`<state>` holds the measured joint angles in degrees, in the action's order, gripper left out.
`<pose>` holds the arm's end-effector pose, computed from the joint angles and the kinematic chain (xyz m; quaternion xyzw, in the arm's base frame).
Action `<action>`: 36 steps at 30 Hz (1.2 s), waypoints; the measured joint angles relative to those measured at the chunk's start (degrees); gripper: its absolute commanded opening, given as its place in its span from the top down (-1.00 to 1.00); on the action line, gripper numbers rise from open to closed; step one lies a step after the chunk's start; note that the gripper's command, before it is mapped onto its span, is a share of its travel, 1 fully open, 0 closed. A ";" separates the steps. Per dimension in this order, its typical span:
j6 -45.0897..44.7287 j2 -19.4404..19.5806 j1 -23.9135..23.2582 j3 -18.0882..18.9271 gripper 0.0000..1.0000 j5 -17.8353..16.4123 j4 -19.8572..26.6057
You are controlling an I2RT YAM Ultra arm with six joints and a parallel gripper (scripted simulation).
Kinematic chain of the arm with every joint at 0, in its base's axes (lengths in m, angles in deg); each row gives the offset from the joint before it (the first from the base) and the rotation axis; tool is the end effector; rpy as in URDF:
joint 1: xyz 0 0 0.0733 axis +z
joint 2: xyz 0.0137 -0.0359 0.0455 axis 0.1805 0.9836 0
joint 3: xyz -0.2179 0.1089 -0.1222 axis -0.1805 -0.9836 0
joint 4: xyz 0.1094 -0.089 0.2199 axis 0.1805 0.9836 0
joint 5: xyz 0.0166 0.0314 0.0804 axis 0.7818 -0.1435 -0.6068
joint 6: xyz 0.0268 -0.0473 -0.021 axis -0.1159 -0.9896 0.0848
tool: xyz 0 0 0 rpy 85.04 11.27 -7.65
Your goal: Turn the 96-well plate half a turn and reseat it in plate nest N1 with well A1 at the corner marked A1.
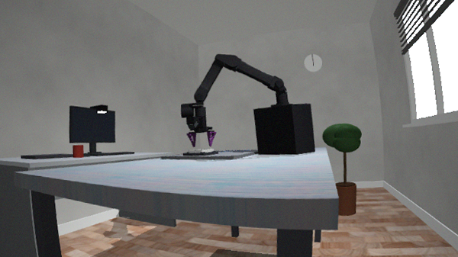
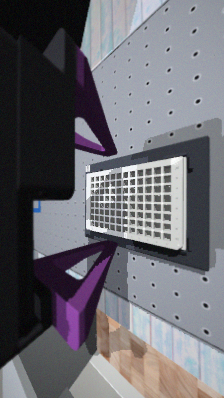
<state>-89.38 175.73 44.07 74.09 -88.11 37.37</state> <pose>0.3652 0.2482 -0.0194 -0.7480 0.6620 0.0276 0.0400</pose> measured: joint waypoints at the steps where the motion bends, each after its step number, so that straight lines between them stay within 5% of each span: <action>1: 0.00 0.26 0.02 0.07 -1.00 0.00 -0.13; 32: 0.26 4.61 0.28 1.92 -1.00 0.00 -3.43; 33: 0.26 4.61 0.28 1.92 1.00 0.00 -3.43; 36: 0.26 4.61 0.28 1.97 1.00 0.11 -3.65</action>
<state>-89.12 180.34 44.36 76.06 -88.00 33.72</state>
